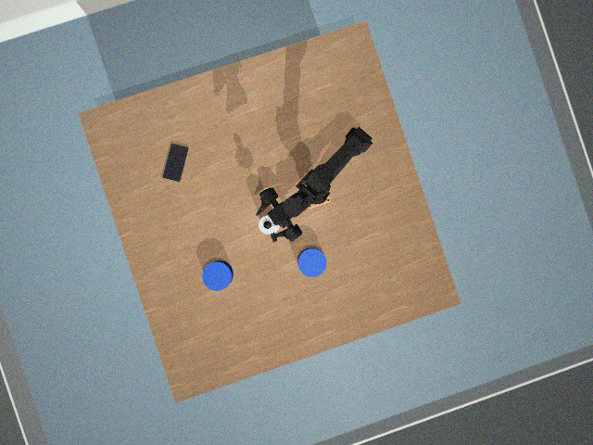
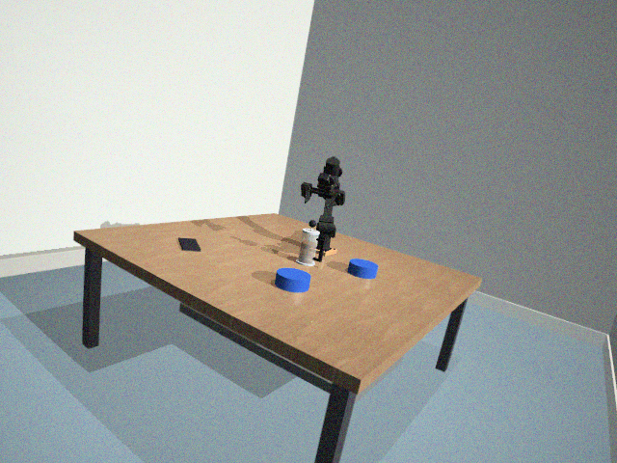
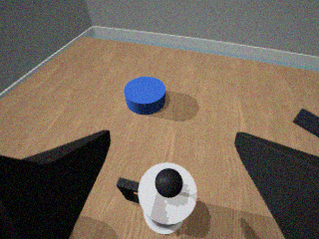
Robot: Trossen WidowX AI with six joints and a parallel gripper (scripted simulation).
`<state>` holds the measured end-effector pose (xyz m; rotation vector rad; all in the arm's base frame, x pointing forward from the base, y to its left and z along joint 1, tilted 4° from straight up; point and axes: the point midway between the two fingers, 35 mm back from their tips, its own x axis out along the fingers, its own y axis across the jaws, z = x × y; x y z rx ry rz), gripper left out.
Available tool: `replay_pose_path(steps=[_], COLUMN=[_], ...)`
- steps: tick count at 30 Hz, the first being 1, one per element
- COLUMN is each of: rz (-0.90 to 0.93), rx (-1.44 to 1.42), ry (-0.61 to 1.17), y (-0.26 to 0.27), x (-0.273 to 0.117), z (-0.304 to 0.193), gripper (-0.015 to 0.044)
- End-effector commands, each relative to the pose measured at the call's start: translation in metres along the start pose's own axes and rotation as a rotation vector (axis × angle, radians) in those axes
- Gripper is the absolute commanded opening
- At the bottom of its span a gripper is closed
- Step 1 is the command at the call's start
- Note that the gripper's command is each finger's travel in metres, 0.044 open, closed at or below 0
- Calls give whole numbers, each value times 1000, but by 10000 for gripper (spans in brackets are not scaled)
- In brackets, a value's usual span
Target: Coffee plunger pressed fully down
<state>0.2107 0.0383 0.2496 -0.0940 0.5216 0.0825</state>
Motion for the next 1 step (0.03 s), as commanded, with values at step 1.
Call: replay_pose_path(steps=[1], rz=[-5], rx=[6], ry=[-2], y=[-1], x=[-2], z=[2], gripper=[440])
